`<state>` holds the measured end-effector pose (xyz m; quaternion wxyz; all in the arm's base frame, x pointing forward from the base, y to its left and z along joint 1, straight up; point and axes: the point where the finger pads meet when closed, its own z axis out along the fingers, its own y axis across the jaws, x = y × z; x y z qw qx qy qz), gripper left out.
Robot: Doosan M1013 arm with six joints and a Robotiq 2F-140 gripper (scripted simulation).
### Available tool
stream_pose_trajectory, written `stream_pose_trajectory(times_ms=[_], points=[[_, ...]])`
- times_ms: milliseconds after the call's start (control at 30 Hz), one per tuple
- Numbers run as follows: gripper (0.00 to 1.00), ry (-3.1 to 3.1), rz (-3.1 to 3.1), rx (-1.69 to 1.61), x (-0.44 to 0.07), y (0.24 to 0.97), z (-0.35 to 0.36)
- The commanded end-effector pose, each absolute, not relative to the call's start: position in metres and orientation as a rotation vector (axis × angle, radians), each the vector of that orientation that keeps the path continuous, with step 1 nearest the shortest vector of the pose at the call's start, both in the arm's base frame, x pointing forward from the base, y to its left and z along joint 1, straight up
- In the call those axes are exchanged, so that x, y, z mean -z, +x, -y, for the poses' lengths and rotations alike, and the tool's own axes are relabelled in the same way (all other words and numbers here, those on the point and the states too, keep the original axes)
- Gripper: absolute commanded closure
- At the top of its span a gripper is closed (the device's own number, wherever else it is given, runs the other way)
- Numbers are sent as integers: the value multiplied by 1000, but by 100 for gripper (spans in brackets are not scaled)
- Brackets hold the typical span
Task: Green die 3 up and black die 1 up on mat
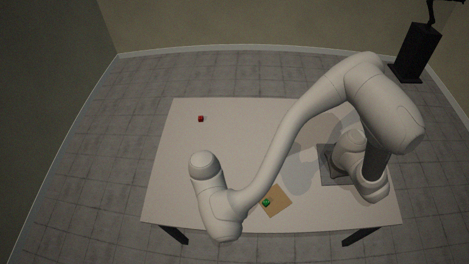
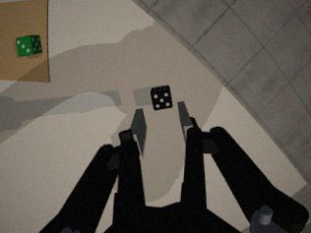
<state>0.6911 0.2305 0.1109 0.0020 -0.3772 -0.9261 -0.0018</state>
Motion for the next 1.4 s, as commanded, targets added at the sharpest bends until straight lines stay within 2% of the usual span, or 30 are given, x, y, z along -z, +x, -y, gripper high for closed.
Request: stream_pose_trajectory(times_ms=[0,700,1367], points=[[65,-1184,2906,6,-111,691,-230],[65,-1183,2906,6,-109,691,-231],[65,-1183,2906,6,-86,691,-231]])
